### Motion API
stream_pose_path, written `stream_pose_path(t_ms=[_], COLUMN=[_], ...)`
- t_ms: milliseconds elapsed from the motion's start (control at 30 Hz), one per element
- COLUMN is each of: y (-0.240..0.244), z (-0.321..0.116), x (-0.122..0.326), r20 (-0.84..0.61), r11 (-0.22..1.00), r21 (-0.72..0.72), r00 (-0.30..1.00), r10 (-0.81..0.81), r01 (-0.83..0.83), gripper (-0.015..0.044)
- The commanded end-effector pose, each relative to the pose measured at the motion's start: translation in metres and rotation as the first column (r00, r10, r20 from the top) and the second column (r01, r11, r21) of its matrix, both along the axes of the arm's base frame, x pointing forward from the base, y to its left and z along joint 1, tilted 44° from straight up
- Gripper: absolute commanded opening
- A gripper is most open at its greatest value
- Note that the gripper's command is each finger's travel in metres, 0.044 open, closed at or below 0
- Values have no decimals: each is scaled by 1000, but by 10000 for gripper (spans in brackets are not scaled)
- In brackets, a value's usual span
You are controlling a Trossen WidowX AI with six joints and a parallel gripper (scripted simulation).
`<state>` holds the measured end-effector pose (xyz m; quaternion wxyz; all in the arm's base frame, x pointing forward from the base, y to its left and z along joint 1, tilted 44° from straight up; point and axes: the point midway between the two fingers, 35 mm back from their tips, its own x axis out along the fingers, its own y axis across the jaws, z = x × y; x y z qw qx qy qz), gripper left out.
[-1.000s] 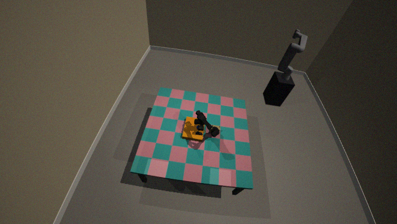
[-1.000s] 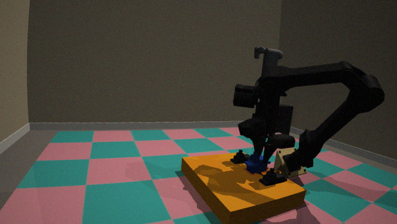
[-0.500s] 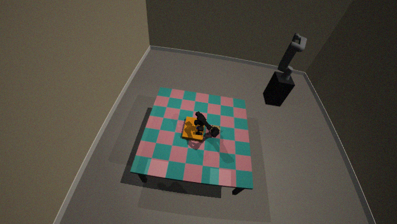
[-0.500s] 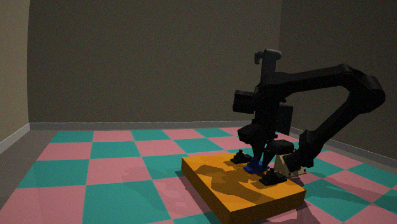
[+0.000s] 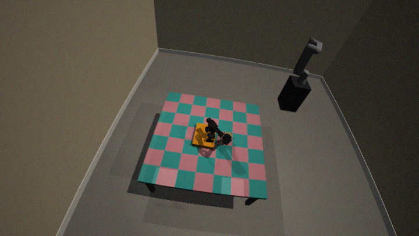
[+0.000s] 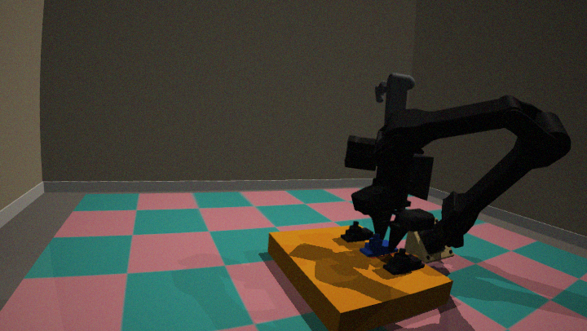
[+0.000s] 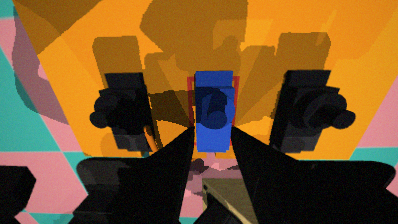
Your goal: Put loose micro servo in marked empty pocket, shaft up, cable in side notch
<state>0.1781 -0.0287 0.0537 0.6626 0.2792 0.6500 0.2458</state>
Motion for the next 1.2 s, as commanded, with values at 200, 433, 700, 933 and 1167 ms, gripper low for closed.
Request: stream_pose_path(t_ms=[200, 433, 700, 933, 1167], y=[-23, -38, -69, -78, -97], z=[26, 38, 69, 79, 102], x=[0, 29, 92, 101, 90], r20=[4, 9, 10, 26, 94], r11=[1000, 1000, 999, 997, 985], r21=[-4, -10, -19, -34, -98], r00=[1000, 1000, 999, 997, 987], r10=[2, -21, -48, -68, -130], r01=[-2, 21, 48, 69, 139], gripper=[187, 345, 440, 440, 440])
